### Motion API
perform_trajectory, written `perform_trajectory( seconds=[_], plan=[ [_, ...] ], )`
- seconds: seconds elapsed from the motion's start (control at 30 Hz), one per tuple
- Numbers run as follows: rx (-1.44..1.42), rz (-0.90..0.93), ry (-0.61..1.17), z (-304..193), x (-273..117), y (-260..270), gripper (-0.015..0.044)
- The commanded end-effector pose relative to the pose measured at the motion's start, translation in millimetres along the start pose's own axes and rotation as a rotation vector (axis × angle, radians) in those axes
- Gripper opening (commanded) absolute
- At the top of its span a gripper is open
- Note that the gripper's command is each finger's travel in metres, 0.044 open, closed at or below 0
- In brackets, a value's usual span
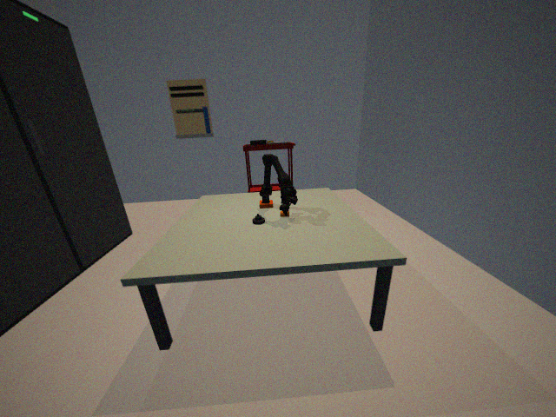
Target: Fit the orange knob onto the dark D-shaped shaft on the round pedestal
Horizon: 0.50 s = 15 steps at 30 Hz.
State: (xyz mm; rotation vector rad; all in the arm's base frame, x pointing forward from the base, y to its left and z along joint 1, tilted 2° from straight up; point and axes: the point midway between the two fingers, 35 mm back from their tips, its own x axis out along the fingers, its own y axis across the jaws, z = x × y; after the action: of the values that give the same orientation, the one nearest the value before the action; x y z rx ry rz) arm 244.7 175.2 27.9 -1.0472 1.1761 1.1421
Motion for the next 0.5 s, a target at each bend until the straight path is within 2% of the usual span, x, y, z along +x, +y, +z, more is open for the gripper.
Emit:
perform_trajectory(
  seconds=[0.0, 0.47],
  plan=[
    [-0.004, 0.001, -0.071, -3, -3, 0, 0.0181],
    [-0.004, 0.002, -0.299, -16, -11, 0, 0.0181]
  ],
)
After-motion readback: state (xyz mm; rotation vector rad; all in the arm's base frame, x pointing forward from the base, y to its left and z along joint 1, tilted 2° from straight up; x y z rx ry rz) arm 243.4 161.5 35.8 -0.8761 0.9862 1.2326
